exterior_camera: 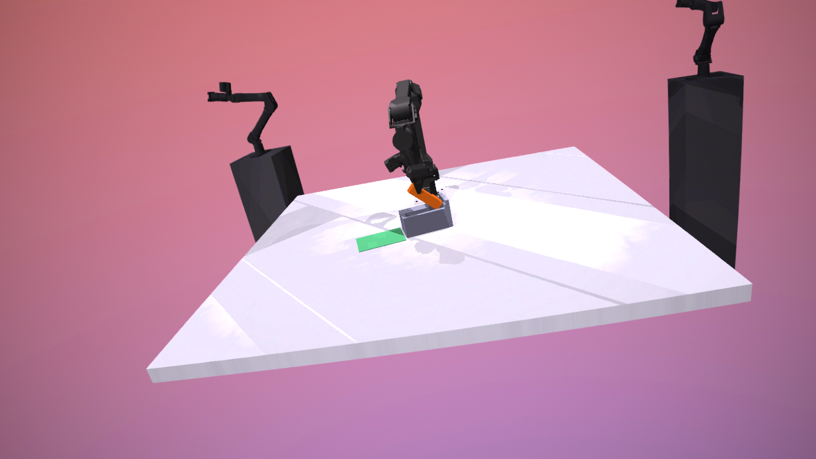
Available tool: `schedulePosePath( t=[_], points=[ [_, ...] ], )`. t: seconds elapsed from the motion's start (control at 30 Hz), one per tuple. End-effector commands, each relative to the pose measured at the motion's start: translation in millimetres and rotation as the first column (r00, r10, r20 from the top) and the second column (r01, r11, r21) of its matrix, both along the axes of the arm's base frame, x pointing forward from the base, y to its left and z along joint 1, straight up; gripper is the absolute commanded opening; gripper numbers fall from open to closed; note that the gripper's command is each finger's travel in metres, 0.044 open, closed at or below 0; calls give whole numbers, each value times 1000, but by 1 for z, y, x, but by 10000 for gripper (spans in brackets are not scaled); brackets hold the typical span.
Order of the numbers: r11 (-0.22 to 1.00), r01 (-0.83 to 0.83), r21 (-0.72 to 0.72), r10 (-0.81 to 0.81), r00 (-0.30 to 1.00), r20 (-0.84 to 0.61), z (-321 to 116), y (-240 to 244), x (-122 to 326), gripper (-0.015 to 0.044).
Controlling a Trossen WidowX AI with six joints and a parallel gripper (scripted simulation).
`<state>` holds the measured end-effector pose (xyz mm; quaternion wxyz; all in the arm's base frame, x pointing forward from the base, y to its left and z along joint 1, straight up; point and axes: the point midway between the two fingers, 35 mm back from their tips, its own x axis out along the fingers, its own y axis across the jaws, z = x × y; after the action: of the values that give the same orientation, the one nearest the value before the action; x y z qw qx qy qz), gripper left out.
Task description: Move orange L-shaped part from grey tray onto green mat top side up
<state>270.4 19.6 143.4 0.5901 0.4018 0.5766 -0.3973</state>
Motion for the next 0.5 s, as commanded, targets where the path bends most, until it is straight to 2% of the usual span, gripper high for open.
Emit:
schedulePosePath(
  t=[0.0,0.47],
  points=[
    [1000,2,6,-2,1000,9,8,1,1,0],
    [1000,2,6,-2,1000,9,28,1,0,0]
  ],
)
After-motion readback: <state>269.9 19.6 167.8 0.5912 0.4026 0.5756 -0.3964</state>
